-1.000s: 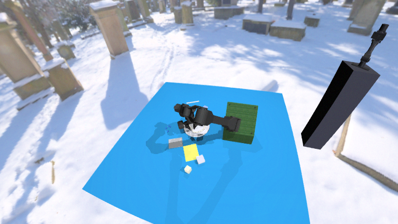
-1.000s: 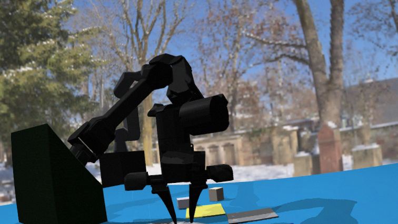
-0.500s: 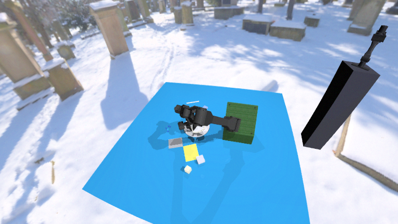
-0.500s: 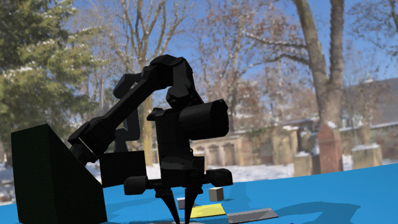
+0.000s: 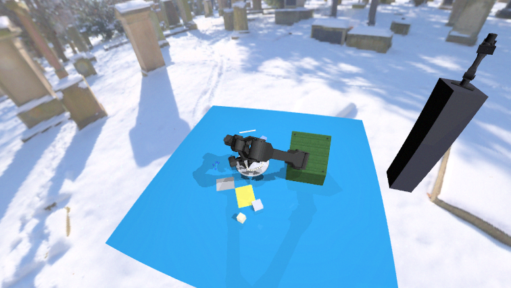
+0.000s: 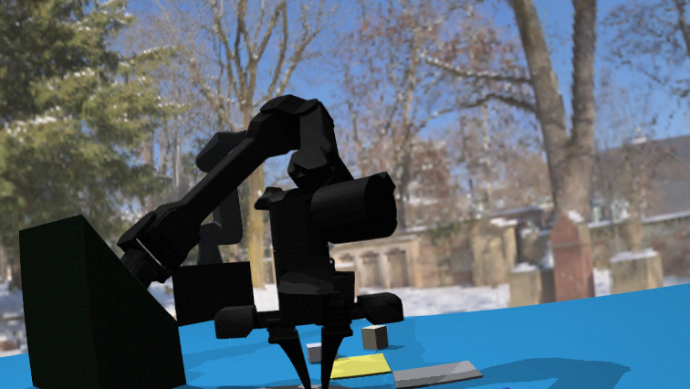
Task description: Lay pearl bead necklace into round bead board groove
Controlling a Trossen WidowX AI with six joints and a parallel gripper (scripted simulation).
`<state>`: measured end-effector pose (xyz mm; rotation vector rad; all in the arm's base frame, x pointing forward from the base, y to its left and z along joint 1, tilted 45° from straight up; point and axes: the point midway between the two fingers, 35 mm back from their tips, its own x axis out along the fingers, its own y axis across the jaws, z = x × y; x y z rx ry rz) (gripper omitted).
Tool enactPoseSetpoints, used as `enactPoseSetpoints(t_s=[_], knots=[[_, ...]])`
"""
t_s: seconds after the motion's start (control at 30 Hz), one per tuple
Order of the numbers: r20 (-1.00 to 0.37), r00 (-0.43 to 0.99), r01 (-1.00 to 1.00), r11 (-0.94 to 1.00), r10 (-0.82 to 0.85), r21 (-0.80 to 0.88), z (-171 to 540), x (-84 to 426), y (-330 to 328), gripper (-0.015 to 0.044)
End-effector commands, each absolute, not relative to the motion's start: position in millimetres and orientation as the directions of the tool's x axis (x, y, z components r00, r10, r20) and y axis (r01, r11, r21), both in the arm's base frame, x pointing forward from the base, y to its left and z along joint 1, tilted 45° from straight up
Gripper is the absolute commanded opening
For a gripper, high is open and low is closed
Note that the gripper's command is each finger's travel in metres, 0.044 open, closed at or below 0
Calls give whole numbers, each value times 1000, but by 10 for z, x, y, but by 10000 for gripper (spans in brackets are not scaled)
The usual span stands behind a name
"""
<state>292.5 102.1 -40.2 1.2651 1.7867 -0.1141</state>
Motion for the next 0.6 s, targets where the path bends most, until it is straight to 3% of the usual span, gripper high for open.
enactPoseSetpoints(t_s=[0.0,0.57], knots=[[-710,-55,786,469,702,403,-398,2929,1021,0],[-707,-56,789,465,705,401,-369,2919,994,0]])
